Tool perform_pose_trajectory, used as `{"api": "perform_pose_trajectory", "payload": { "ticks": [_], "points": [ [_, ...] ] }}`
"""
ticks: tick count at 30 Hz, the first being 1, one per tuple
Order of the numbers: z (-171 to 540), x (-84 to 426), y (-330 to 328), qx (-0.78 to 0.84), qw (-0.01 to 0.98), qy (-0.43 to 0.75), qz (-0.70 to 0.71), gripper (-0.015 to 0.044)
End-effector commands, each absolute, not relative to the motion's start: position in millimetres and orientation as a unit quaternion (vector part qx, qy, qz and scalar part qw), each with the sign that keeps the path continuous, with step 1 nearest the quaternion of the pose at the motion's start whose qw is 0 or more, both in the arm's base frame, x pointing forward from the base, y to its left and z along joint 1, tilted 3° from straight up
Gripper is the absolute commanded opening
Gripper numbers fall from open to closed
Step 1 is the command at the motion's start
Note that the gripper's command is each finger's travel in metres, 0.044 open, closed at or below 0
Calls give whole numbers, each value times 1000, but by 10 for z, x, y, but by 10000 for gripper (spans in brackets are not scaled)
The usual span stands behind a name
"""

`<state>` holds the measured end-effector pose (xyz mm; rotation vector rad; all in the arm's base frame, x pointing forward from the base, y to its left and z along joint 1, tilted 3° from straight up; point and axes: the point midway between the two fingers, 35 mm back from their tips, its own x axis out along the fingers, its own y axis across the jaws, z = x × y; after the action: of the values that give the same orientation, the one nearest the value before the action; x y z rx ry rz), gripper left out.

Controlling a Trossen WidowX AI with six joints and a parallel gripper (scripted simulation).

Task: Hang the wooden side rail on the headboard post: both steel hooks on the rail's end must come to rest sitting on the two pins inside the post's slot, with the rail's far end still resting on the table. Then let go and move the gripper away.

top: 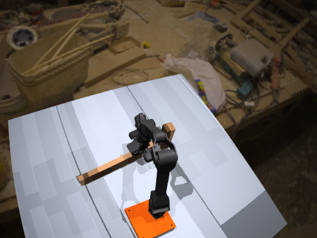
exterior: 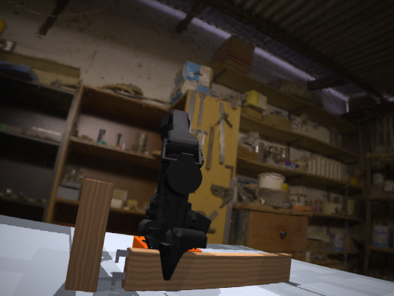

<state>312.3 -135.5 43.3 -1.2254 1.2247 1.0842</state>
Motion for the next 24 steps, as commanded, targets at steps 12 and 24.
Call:
{"api": "perform_pose_trajectory", "payload": {
  "ticks": [12,24],
  "points": [
    [414,3120,-1353,-512,520,510,456,0],
    [441,3170,-1359,-491,539,527,436,0]
  ]
}}
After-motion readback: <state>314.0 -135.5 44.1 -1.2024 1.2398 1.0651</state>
